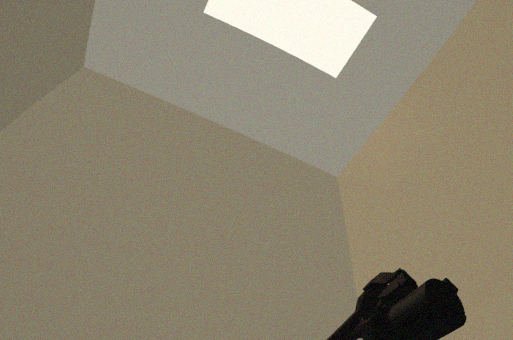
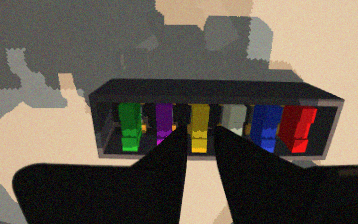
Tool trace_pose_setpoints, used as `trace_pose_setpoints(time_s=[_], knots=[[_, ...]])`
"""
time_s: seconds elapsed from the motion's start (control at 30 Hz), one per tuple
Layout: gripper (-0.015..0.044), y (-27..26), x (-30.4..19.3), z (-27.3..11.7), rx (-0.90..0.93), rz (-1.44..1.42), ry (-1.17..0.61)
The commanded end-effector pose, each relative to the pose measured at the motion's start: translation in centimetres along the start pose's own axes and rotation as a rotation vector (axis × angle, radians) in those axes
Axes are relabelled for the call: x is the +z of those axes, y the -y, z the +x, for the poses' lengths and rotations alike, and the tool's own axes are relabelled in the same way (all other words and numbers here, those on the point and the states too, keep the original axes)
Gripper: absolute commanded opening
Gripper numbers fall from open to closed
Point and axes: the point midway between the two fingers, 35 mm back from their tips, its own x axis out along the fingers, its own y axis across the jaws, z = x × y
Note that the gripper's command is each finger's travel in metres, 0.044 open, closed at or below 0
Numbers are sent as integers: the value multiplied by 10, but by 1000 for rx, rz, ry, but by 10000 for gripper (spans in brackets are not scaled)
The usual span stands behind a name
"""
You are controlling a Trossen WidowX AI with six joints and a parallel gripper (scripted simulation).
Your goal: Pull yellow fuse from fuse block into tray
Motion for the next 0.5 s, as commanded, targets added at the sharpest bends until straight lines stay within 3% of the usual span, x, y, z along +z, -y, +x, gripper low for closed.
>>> trace_pose_setpoints(time_s=[0.0, 0.47], knots=[[74, 1, -1, 2, 2, 8, -3], [74, 1, -1, 8, 3, 8, -3]])
